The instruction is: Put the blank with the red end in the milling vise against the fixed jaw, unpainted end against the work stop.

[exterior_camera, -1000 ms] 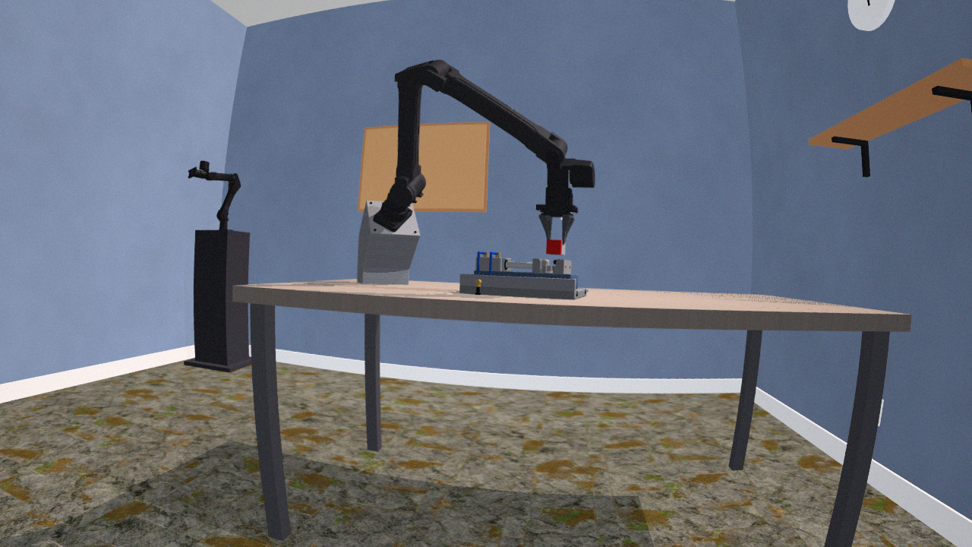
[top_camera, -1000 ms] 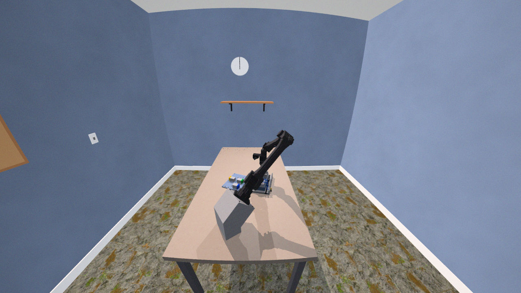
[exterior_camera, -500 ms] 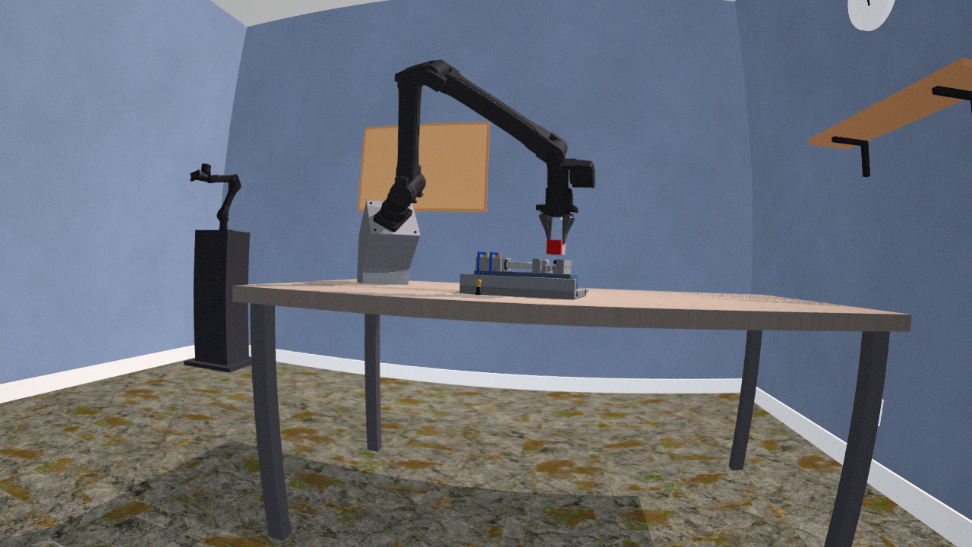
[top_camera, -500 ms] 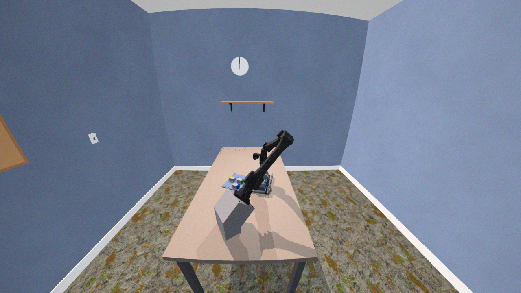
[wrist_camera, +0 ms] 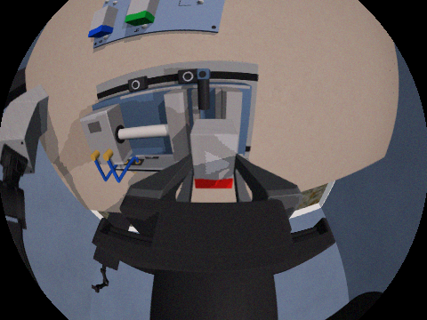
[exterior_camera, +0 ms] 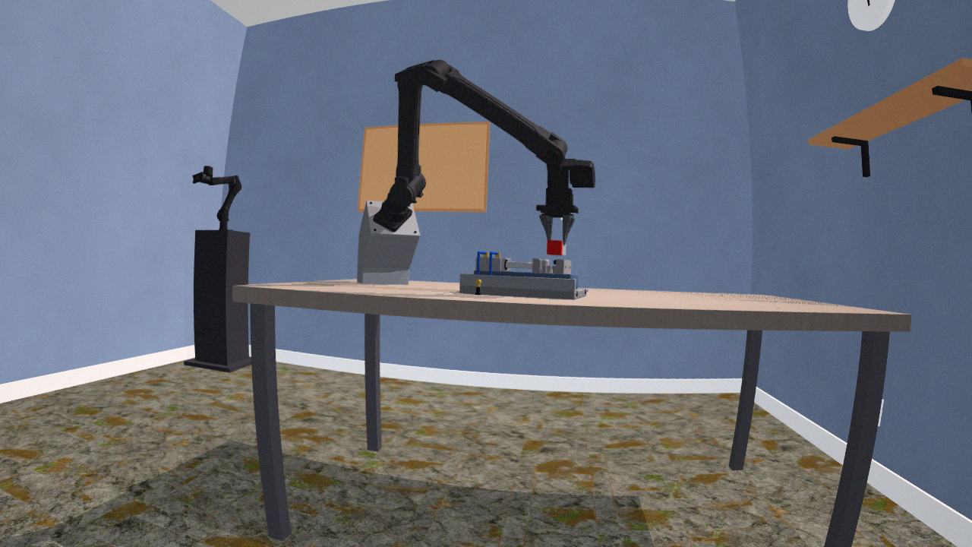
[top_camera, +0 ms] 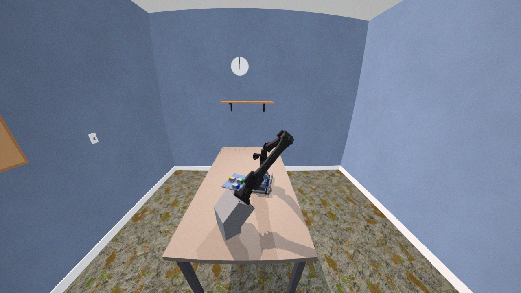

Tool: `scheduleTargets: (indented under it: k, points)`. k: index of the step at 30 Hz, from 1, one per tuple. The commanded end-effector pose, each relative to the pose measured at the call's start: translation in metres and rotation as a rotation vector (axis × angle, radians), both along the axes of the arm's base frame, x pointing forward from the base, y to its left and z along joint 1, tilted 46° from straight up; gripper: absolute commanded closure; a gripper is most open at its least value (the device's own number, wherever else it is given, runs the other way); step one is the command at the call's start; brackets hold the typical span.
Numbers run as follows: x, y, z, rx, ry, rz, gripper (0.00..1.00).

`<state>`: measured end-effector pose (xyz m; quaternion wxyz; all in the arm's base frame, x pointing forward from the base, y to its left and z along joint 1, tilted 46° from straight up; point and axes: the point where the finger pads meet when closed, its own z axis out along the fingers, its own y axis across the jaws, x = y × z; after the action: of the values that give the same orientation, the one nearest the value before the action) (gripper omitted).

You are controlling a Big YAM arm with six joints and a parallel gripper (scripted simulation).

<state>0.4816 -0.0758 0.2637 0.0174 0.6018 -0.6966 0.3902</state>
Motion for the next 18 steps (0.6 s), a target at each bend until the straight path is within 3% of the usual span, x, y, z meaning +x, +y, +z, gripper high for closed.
scheduleTargets:
  k: [1, 18]
  points:
    - [-0.0042, -0.0028, 0.0076, -0.002, -0.02, 0.008, 1.0]
    - [-0.006, -0.0034, 0.0034, -0.002, -0.02, 0.012, 1.0]
